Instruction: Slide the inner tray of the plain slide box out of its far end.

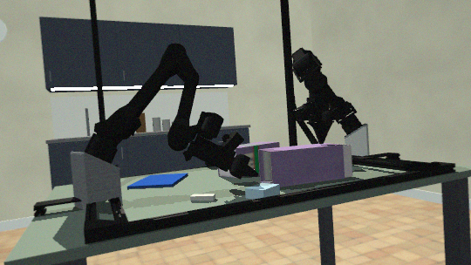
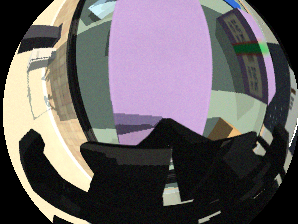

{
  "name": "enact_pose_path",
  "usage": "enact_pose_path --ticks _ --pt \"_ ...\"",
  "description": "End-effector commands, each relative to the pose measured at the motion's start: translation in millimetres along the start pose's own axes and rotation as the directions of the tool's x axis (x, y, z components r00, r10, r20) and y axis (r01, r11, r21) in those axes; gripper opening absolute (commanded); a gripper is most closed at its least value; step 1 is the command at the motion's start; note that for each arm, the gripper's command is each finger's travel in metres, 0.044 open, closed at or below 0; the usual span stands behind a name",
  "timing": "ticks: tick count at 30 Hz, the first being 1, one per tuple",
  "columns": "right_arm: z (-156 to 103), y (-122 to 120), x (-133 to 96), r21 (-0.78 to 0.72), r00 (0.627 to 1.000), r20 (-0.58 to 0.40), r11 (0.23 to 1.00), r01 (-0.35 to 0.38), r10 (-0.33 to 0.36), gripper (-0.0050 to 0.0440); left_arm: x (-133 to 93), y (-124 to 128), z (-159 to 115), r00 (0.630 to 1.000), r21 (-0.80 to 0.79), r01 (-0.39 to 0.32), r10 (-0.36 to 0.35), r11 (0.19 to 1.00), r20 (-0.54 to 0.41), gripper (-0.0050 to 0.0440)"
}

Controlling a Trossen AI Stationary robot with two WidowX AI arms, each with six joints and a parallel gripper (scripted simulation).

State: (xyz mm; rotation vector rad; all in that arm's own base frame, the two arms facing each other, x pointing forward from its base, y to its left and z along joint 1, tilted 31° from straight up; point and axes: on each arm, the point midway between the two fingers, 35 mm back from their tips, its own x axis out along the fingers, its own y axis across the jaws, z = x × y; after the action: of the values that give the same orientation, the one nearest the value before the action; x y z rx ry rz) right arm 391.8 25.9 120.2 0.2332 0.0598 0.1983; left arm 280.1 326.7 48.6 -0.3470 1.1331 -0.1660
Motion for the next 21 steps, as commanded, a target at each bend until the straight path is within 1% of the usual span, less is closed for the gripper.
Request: enact_pose_path --ticks 1,7,8,10,12,18,21 --pt "0 1 -3 -0.002 1.000 0.003 1.000 -0.004 0.004 0.0000 -27 2 1 1.000 0.008 -0.009 0.009 1.000 0.003 0.0000" --pt "0 1 -3 -0.002 1.000 0.003 1.000 -0.004 0.004 0.0000 -27 2 1 1.000 0.008 -0.009 0.009 1.000 0.003 0.0000" --pt "0 1 -3 -0.002 1.000 0.003 1.000 -0.004 0.004 0.0000 -20 2 -2 1.000 -0.004 -0.004 0.004 1.000 0.006 0.0000" --pt "0 1 -3 -0.002 1.000 0.003 1.000 -0.004 0.004 0.0000 -25 1 -6 0.999 -0.002 -0.027 0.027 1.000 0.032 0.0000" --pt "0 1 -3 -0.002 1.000 0.003 1.000 -0.004 0.004 0.0000 -25 1 -6 0.999 -0.002 -0.027 0.027 1.000 0.032 0.0000" --pt "0 1 -3 -0.002 1.000 0.003 1.000 -0.004 0.004 0.0000 -43 -9 -29 0.981 -0.001 -0.131 0.129 0.991 0.145 0.0000" --pt "0 1 -3 -0.002 1.000 0.003 1.000 -0.004 0.004 0.0000 -45 -15 -40 0.972 -0.006 -0.157 0.156 0.988 0.176 0.0000"
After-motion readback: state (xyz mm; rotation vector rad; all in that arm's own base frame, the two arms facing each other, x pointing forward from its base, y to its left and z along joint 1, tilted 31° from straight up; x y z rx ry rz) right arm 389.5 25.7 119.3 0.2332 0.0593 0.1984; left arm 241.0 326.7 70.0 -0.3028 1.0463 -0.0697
